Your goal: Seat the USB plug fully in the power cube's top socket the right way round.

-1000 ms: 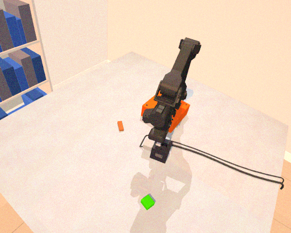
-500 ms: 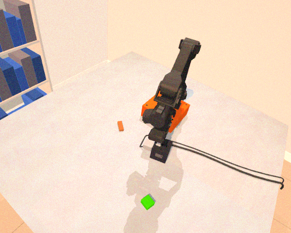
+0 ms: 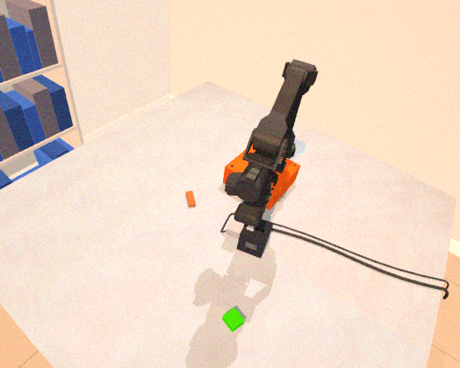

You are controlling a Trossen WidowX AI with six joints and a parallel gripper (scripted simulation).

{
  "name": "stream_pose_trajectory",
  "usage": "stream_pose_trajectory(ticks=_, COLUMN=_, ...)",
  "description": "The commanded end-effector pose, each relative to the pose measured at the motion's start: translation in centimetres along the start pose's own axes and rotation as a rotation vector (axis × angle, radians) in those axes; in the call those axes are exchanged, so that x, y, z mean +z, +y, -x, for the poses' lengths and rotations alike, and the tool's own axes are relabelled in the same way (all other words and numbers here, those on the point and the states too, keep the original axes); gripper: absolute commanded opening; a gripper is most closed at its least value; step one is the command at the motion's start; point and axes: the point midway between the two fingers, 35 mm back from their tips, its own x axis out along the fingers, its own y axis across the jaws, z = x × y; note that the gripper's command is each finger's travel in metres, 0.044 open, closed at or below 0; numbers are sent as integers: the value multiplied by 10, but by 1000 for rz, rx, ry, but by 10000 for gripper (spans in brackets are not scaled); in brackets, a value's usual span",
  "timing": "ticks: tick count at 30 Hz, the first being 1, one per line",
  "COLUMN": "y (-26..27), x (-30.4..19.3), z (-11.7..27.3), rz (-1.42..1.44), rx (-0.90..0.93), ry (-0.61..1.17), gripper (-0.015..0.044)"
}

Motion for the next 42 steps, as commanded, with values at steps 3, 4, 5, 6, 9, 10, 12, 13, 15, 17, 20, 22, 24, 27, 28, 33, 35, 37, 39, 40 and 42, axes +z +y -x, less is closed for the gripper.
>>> stream_pose_trajectory(ticks=3, y=0, x=0, z=-1, rz=5, rx=1, ry=5, gripper=0)
stream_pose_trajectory(ticks=4, y=0, x=0, z=-1, rz=5, rx=1, ry=5, gripper=0)
stream_pose_trajectory(ticks=5, y=0, x=0, z=-1, rz=5, rx=1, ry=5, gripper=0)
stream_pose_trajectory(ticks=6, y=0, x=0, z=-1, rz=5, rx=1, ry=5, gripper=0)
stream_pose_trajectory(ticks=9, y=0, x=0, z=-2, rz=5, rx=1, ry=5, gripper=0)
stream_pose_trajectory(ticks=10, y=0, x=0, z=-2, rz=5, rx=1, ry=5, gripper=0)
stream_pose_trajectory(ticks=12, y=0, x=0, z=-2, rz=5, rx=1, ry=5, gripper=0)
stream_pose_trajectory(ticks=13, y=0, x=0, z=-2, rz=5, rx=1, ry=5, gripper=0)
stream_pose_trajectory(ticks=15, y=0, x=0, z=-3, rz=5, rx=1, ry=5, gripper=0)
stream_pose_trajectory(ticks=17, y=0, x=0, z=-3, rz=5, rx=1, ry=5, gripper=0)
stream_pose_trajectory(ticks=20, y=0, x=0, z=-3, rz=5, rx=1, ry=5, gripper=0)
stream_pose_trajectory(ticks=22, y=0, x=0, z=-3, rz=5, rx=1, ry=5, gripper=0)
stream_pose_trajectory(ticks=24, y=0, x=0, z=-4, rz=5, rx=1, ry=5, gripper=0)
stream_pose_trajectory(ticks=27, y=0, x=0, z=-4, rz=5, rx=1, ry=5, gripper=0)
stream_pose_trajectory(ticks=28, y=0, x=0, z=-4, rz=5, rx=1, ry=5, gripper=0)
stream_pose_trajectory(ticks=33, y=0, x=0, z=-5, rz=5, rx=1, ry=5, gripper=0)
stream_pose_trajectory(ticks=35, y=0, x=0, z=-5, rz=5, rx=1, ry=5, gripper=0)
stream_pose_trajectory(ticks=37, y=0, x=0, z=-5, rz=5, rx=1, ry=5, gripper=0)
stream_pose_trajectory(ticks=39, y=0, x=0, z=-5, rz=5, rx=1, ry=5, gripper=0)
stream_pose_trajectory(ticks=40, y=0, x=0, z=-6, rz=5, rx=1, ry=5, gripper=0)
stream_pose_trajectory(ticks=42, y=0, x=0, z=-6, rz=5, rx=1, ry=5, gripper=0)
